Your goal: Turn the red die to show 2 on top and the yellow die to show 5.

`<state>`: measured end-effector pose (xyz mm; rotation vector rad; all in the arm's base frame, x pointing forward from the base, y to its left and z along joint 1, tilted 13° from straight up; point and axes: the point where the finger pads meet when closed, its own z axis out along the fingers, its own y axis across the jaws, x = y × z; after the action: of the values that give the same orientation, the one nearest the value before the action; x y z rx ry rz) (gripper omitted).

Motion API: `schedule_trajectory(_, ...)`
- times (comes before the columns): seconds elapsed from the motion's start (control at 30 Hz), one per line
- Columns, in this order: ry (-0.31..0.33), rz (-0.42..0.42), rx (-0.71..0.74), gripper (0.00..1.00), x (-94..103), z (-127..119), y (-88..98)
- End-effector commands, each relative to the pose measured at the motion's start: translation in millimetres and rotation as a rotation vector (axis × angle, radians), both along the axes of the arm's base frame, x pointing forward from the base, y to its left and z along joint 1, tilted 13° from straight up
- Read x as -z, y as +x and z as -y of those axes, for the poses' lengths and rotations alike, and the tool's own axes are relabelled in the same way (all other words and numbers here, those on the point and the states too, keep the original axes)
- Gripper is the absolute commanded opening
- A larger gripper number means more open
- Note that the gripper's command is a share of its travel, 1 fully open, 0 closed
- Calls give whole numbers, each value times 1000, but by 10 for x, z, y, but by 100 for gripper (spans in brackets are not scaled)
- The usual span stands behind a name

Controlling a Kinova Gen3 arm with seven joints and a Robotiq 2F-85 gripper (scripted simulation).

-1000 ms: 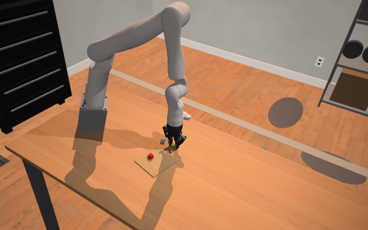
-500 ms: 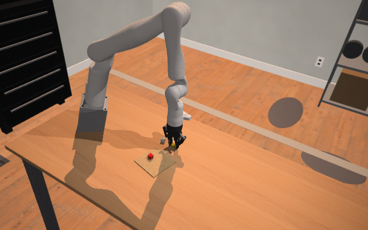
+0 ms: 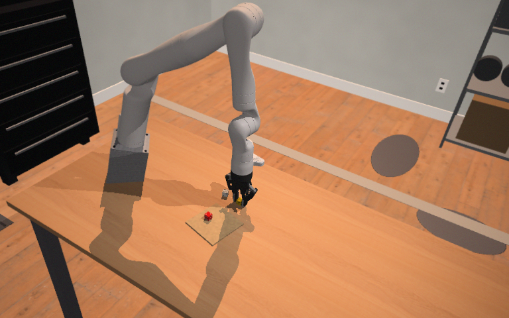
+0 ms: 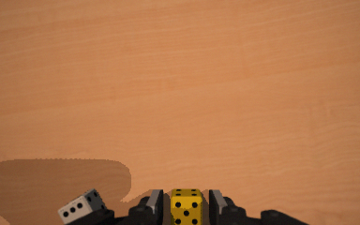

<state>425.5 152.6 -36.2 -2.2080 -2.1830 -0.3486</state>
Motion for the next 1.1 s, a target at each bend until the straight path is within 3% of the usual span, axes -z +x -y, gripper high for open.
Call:
schedule_trajectory(0.0,0,1,0,35,-7,0,5)
schedule_trajectory(0.1,0,1,0,35,-7,0,5)
schedule_trajectory(0.13,0,1,0,15,-7,0,5)
schedule_trajectory(1.07,0,1,0,15,-7,0,5)
